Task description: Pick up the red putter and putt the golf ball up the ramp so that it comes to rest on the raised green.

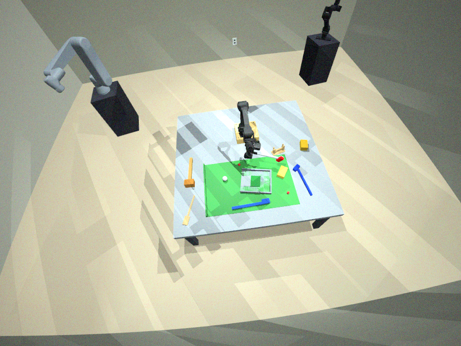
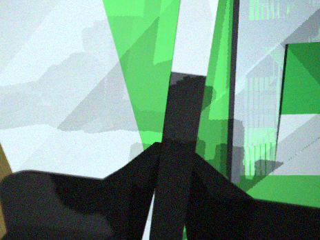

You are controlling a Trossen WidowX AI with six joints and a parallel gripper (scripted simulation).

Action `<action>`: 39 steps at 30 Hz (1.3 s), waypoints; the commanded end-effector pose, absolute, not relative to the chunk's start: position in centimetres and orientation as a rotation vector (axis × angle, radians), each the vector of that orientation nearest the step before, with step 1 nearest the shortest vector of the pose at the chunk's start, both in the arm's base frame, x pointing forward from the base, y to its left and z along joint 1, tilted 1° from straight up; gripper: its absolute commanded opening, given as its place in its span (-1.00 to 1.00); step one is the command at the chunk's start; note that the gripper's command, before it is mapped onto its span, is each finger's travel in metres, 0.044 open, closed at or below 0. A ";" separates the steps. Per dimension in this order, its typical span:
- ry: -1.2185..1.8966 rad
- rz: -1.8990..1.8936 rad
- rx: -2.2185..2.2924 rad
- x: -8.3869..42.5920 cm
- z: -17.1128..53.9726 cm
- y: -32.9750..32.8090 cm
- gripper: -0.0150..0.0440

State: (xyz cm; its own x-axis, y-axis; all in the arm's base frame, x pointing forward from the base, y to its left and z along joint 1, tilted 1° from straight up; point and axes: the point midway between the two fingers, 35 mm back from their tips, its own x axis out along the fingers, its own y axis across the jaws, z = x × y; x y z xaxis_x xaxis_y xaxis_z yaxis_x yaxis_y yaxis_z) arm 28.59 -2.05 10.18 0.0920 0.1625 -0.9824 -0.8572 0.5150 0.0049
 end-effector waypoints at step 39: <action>1.523 -0.102 0.094 18.9 11.6 -21.9 -0.49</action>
State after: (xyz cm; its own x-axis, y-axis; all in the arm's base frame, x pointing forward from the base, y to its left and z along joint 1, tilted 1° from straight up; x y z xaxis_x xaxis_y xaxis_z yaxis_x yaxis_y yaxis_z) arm 19.77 -20.96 11.51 0.0520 -0.0013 -0.9986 0.0548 0.9985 0.0016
